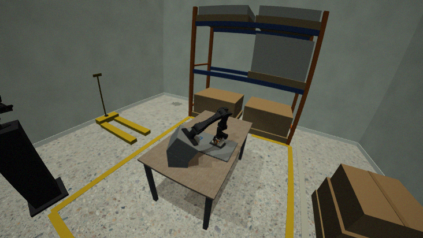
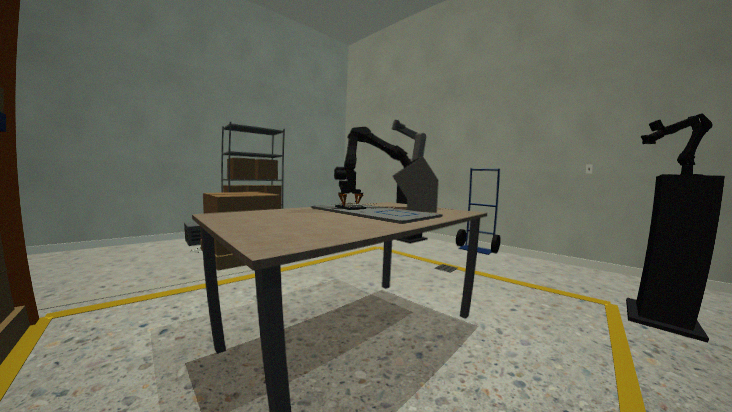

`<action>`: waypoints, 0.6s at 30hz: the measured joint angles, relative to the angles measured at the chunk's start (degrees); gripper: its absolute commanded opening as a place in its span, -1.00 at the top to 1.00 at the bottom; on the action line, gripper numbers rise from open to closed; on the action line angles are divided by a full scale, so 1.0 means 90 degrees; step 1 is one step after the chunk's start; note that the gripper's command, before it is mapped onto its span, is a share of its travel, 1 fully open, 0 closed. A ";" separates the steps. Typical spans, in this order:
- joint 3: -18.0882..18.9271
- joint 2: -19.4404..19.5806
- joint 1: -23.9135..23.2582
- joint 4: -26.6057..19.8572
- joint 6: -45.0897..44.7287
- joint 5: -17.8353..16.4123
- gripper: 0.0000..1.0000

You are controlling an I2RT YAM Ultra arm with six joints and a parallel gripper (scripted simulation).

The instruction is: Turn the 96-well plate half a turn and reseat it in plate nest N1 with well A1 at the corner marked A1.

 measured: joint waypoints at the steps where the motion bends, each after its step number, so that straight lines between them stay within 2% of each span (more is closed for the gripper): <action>1: 0.0000 -0.0002 0.0000 -0.0002 0.0000 0.0000 -1.00; 18: -0.0189 -0.0580 0.0158 -0.0391 0.0141 0.0024 -1.00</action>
